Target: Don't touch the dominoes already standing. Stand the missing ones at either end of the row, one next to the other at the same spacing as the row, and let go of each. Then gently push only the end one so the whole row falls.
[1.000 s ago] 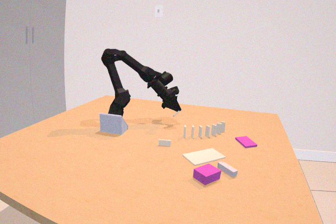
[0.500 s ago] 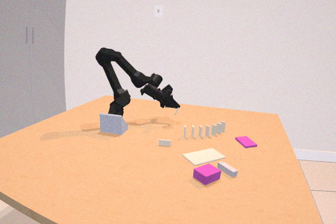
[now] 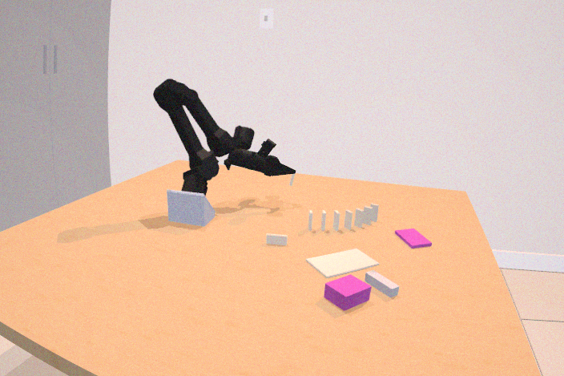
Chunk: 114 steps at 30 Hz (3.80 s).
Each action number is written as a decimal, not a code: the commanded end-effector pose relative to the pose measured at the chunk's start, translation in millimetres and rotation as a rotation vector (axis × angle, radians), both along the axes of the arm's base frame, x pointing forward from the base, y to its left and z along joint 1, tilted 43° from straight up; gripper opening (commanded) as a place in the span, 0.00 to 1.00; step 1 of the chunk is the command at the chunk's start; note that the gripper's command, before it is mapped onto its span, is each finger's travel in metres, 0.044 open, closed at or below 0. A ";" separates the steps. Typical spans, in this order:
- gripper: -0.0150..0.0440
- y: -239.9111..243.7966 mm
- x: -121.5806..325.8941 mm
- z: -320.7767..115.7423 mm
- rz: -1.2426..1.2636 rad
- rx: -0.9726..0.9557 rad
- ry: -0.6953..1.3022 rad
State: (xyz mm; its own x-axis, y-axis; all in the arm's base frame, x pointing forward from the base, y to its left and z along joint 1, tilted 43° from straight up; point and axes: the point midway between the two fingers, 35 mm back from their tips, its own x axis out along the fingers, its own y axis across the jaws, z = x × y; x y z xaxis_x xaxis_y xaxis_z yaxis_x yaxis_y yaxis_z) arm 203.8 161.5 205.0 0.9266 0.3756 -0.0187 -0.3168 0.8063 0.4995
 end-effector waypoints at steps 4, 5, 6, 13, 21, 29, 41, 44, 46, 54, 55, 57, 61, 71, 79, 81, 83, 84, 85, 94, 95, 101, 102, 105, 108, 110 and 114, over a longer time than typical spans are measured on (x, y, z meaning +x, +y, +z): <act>0.44 -13.2 -12.4 -1.2 -0.041 0.178 -0.033; 0.44 -15.3 -14.2 -1.5 -0.047 0.205 -0.037; 0.44 -17.2 -15.6 -1.9 -0.051 0.227 -0.039; 0.44 -18.8 -16.8 -2.2 -0.055 0.245 -0.041; 0.44 -18.8 -16.8 -2.2 -0.055 0.245 -0.041; 0.44 -17.2 -16.4 -2.9 -0.055 0.246 -0.041; 0.44 -5.0 -13.8 -9.3 -0.055 0.247 -0.035; 0.44 -2.1 -13.3 -11.3 -0.055 0.247 -0.034; 0.44 -0.2 -13.0 -12.6 -0.055 0.247 -0.033; 0.44 7.0 -12.1 -18.6 -0.055 0.247 -0.029; 0.44 7.8 -12.0 -19.4 -0.055 0.247 -0.029; 0.44 9.5 -11.9 -21.1 -0.055 0.247 -0.028; 0.44 12.7 -11.8 -24.5 -0.055 0.247 -0.026; 0.44 20.0 -11.9 -33.7 -0.055 0.247 -0.022; 0.44 25.0 -12.5 -41.6 -0.055 0.247 -0.018; 0.44 26.1 -12.7 -43.7 -0.055 0.247 -0.017; 0.44 27.1 -13.0 -45.8 -0.055 0.247 -0.017; 0.44 27.6 -13.1 -46.8 -0.055 0.247 -0.016; 0.44 28.1 -13.3 -47.9 -0.055 0.247 -0.016; 0.44 30.1 -14.0 -52.6 -0.056 0.247 -0.014; 0.44 30.1 -14.0 -52.6 -0.056 0.247 -0.014; 0.44 30.1 -14.0 -52.6 -0.056 0.247 -0.014; 0.48 30.1 -14.0 -52.6 -0.056 0.247 -0.014; 0.61 30.1 -14.0 -52.6 -0.056 0.247 -0.014; 0.75 30.1 -14.0 -52.6 -0.056 0.247 -0.014; 0.84 30.1 -14.0 -52.6 -0.056 0.247 -0.014; 1.00 30.1 -14.0 -52.6 -0.056 0.247 -0.014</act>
State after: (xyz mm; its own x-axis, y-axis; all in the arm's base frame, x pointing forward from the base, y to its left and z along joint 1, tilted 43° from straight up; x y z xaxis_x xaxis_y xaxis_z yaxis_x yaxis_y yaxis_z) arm 189.8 192.1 152.5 0.9446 0.3181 0.0804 -0.2863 0.6796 0.6754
